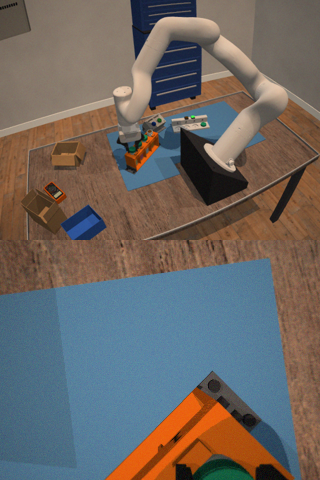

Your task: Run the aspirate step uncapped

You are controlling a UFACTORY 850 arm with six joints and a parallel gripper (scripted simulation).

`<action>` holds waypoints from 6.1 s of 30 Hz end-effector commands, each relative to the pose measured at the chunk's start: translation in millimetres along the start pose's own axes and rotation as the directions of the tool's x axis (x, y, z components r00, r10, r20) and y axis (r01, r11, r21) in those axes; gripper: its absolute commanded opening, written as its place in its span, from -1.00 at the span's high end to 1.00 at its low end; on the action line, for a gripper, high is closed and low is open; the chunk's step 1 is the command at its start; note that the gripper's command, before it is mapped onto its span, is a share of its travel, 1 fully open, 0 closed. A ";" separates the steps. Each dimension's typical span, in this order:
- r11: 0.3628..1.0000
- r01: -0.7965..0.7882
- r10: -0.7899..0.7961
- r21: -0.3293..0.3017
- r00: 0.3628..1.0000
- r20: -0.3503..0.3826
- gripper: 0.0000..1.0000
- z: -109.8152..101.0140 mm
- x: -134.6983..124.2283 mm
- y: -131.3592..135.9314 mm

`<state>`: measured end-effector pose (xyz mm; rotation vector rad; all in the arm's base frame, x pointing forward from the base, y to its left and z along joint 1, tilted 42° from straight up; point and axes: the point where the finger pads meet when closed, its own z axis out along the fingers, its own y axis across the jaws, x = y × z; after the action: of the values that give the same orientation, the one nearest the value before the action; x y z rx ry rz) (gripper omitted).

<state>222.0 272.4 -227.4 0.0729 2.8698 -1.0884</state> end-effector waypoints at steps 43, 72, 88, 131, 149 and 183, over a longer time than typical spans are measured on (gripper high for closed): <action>0.222 -0.975 0.975 0.001 0.222 0.000 1.00 0.3 -0.4 0.8; 0.250 -0.968 0.968 0.001 0.250 0.000 0.08 0.0 -0.4 0.8; 0.885 -0.466 0.466 0.000 0.885 -0.001 0.08 0.0 -0.4 0.7; 0.902 -0.433 0.433 0.000 0.902 -0.001 1.00 0.3 -0.4 0.9; 0.318 -0.948 0.948 0.001 0.318 0.000 1.00 1.0 -0.4 0.9; 0.478 -0.878 0.878 0.000 0.478 -0.001 0.08 0.8 -0.3 0.8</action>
<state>221.8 271.2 -228.8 1.5887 1.9928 -0.6897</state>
